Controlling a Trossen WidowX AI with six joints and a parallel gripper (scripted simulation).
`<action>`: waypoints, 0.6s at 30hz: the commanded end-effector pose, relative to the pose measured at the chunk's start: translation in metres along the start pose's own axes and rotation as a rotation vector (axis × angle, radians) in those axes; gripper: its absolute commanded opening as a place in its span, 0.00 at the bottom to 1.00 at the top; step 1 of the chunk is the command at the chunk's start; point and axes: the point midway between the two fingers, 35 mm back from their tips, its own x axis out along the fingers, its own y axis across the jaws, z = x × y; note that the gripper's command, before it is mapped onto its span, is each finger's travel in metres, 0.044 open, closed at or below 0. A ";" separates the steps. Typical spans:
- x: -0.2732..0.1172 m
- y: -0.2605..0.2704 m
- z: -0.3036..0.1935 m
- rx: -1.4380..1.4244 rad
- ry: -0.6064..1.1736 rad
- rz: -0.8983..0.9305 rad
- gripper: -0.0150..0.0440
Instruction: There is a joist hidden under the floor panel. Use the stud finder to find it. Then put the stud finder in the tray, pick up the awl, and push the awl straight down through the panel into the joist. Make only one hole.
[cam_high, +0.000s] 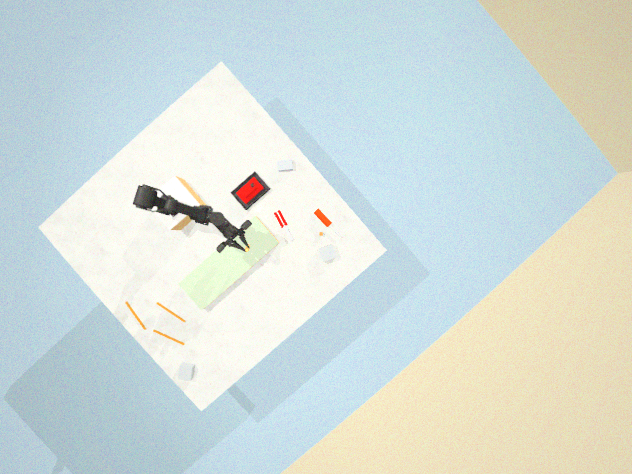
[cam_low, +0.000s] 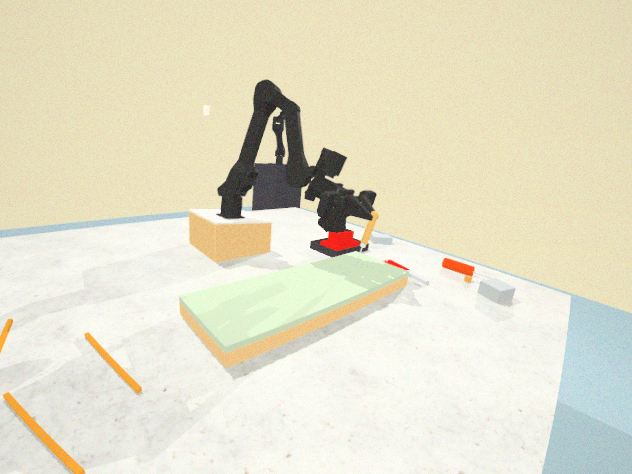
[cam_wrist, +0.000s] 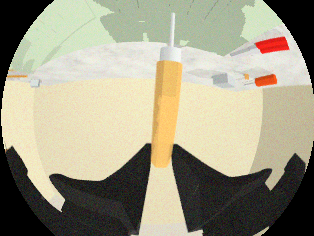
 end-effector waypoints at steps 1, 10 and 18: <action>0.000 0.001 0.001 0.001 0.007 0.005 0.25; 0.001 0.001 0.005 0.001 0.007 0.005 0.25; 0.004 0.001 0.015 0.001 0.006 0.005 0.25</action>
